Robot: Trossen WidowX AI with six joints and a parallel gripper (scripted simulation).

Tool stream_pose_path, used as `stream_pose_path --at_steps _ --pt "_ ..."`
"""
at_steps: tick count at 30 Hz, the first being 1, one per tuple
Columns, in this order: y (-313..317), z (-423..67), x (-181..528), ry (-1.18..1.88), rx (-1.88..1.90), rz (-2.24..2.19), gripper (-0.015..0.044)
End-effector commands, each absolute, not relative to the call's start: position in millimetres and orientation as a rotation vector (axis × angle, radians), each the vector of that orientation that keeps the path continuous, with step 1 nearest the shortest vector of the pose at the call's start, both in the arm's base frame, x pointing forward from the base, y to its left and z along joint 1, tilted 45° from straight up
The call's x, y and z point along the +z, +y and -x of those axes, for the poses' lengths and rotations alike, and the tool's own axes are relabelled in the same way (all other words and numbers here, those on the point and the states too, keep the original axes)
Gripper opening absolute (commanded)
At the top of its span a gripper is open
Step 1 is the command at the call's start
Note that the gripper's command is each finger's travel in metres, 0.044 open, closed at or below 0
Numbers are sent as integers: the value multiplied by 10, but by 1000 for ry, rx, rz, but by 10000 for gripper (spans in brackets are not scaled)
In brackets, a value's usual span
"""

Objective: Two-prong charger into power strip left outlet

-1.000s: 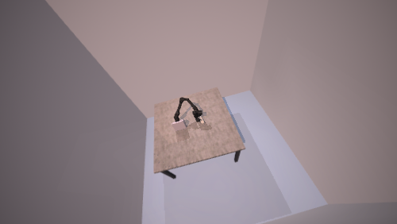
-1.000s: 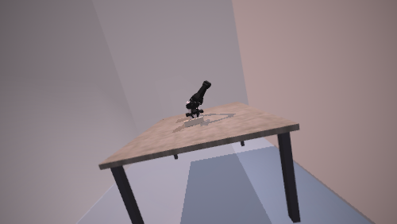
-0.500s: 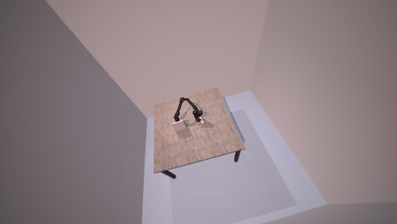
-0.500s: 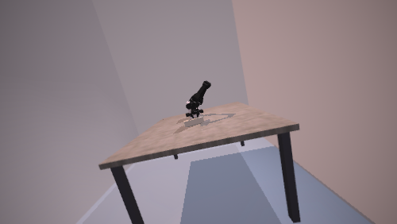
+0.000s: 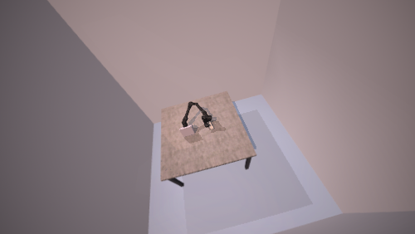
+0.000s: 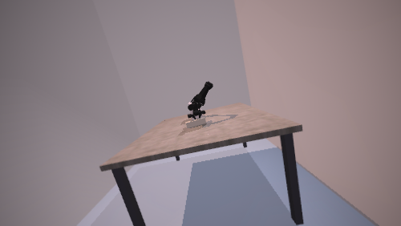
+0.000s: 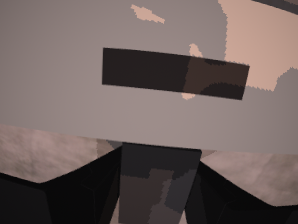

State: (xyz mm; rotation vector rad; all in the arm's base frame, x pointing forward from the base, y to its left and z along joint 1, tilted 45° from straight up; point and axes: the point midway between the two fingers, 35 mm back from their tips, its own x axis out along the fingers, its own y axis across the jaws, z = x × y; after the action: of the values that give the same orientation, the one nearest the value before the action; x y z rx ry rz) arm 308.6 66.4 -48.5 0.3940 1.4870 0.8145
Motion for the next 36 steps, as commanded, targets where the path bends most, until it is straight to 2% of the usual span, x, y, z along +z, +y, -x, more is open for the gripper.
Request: stream_pose_path --at_steps 1,36 --pt "696 -3181 -481 1463 823 -382 0" --pt "718 -3274 -460 1463 823 -382 0"
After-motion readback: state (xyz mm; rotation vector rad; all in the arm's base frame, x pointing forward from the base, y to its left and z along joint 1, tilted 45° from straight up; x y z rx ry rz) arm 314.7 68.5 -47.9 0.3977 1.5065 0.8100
